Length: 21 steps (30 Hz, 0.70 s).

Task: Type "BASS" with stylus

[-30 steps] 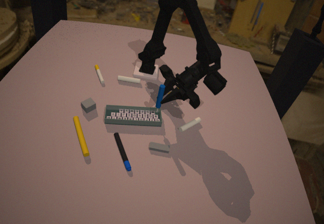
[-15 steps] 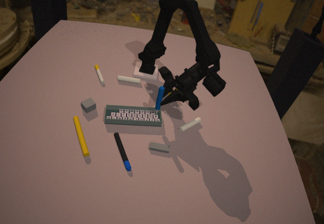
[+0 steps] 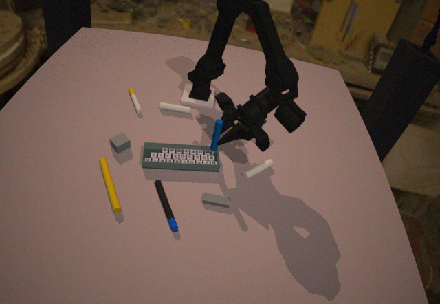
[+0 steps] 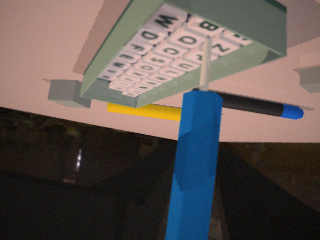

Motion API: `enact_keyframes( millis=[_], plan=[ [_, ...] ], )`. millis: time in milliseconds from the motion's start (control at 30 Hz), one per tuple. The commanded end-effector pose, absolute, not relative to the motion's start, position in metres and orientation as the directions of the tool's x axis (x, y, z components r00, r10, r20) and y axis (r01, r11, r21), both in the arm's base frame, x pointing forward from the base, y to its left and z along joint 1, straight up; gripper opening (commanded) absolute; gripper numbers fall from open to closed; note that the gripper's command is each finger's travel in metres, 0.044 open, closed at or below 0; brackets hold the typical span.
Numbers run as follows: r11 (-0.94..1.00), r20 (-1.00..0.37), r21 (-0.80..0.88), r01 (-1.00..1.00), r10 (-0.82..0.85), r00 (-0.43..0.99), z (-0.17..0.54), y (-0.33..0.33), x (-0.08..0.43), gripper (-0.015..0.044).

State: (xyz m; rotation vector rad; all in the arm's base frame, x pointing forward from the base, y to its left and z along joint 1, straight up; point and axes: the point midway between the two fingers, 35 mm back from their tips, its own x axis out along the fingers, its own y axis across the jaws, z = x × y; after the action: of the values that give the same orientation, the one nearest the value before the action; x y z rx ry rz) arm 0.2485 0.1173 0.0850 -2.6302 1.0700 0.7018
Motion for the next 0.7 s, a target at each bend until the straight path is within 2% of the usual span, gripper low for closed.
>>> enact_keyframes(
  millis=[0,667],
  plan=[
    [-0.714,-0.501,-0.011,-0.700,-0.601,0.622,0.0821,0.1168,0.2485,0.0081],
    [-0.714,-0.501,-0.011,-0.700,-0.601,0.622,0.0742,0.1168,0.2486,0.0081]
  ],
)
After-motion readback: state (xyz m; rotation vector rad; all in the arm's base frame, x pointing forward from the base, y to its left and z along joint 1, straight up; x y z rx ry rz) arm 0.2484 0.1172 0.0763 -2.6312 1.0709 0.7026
